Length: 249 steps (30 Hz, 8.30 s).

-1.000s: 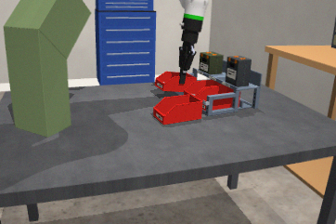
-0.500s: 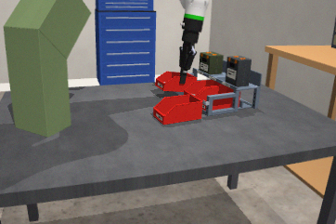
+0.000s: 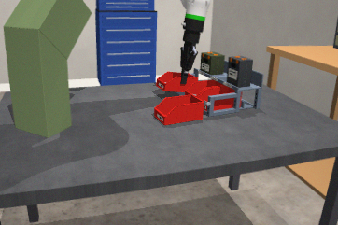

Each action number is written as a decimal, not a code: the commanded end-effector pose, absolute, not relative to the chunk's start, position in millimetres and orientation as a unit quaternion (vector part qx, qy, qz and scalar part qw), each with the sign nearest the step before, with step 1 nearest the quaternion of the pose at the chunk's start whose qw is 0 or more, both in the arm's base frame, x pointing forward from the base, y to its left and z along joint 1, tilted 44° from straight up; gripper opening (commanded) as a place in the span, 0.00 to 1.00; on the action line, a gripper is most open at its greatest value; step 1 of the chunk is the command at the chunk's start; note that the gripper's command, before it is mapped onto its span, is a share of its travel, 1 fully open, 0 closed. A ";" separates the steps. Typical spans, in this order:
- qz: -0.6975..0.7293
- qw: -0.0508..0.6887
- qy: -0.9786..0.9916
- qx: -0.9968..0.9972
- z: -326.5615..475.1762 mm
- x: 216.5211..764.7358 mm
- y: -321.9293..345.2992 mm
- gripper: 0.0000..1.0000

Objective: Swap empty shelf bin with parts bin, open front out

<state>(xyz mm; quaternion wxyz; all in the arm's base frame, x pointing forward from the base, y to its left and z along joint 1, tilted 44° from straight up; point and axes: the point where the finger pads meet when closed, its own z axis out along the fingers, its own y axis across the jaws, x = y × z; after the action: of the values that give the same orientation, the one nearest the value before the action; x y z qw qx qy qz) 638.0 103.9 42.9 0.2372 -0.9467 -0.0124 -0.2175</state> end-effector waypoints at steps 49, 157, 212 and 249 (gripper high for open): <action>-0.218 0.237 -0.012 -0.947 35.7 644.7 108.2 0.10; -0.241 0.237 -0.007 -0.941 49.6 671.6 105.1 0.10; -0.259 0.237 -0.002 -0.936 50.7 677.8 105.5 0.10; -0.259 0.237 -0.002 -0.936 50.7 677.8 105.5 0.15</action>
<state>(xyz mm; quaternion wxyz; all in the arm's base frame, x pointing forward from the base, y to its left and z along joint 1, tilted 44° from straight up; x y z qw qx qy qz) 677.5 106.0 49.8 0.2374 -0.9365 -0.0022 -0.2581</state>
